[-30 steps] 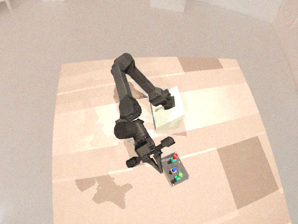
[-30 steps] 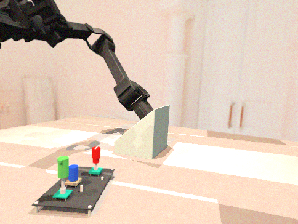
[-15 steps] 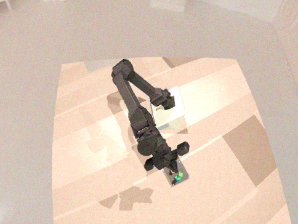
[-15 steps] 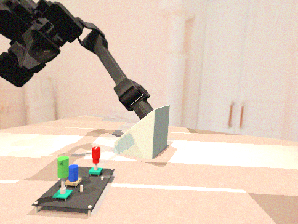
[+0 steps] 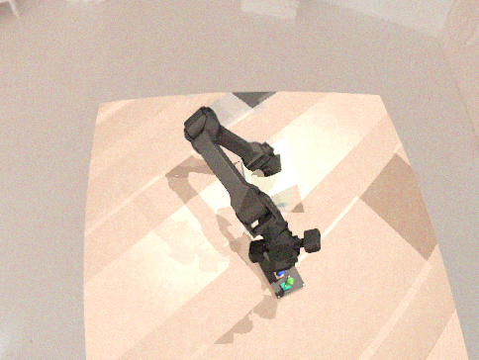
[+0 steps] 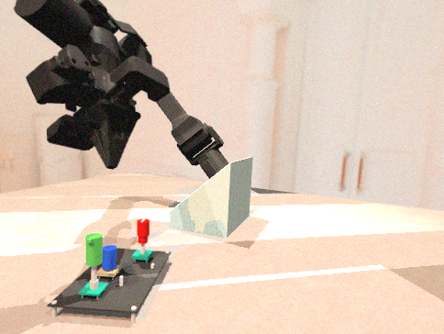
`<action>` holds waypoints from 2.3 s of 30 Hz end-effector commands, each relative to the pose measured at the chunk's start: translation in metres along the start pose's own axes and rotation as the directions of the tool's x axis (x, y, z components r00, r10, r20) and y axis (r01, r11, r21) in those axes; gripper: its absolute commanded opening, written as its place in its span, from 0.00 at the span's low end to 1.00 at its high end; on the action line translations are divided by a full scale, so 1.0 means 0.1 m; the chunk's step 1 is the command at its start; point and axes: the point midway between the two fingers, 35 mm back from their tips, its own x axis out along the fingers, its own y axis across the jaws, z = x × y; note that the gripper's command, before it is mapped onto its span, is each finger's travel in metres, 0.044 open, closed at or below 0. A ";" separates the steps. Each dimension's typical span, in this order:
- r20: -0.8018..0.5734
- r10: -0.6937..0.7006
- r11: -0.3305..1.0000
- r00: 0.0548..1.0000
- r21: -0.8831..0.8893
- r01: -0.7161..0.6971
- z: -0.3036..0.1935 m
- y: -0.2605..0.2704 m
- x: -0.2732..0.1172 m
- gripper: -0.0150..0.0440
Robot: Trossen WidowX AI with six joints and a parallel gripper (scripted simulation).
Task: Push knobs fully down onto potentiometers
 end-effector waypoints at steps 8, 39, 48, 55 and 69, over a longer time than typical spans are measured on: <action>-0.206 -0.295 0.955 0.933 -0.033 0.295 -0.48 -0.07 0.17 0.25; -0.244 -0.483 0.875 0.841 -0.108 0.472 -0.75 -0.29 0.42 0.25; -0.244 -0.484 0.875 0.841 -0.108 0.472 -0.78 -0.35 0.51 0.25; -0.244 -0.484 0.875 0.841 -0.108 0.472 -0.77 -0.34 0.50 0.25; -0.244 -0.484 0.875 0.841 -0.108 0.472 -0.78 -0.35 0.52 0.25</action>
